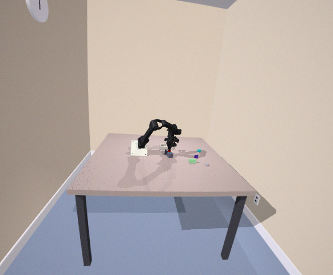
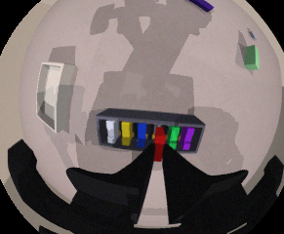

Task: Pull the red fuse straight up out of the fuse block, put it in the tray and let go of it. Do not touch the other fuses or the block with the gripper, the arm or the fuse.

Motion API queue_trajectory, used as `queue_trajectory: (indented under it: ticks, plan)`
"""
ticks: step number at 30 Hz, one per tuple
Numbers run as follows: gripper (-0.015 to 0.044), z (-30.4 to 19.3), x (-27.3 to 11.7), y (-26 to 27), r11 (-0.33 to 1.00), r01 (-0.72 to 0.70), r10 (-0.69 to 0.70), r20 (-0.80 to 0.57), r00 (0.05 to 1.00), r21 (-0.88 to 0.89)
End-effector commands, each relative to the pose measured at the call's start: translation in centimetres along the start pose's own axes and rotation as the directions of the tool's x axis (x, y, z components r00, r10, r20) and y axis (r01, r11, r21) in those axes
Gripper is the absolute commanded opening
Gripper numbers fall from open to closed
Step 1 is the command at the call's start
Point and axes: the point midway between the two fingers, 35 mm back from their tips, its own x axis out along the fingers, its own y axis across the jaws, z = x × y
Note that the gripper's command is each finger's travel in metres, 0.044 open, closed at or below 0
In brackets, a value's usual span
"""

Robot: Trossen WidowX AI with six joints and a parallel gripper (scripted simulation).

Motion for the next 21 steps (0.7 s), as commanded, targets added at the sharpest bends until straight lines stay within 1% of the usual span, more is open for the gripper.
queue_trajectory:
  ticks: [1,21]
  plan:
    - [0.0000,0.09,-0.42,0.01,1.000,-0.003,0.003,0.005,1.000,0.005]
    - [0.0000,0.05,-1.41,0.01,1.000,-0.002,0.002,0.005,1.000,0.004]
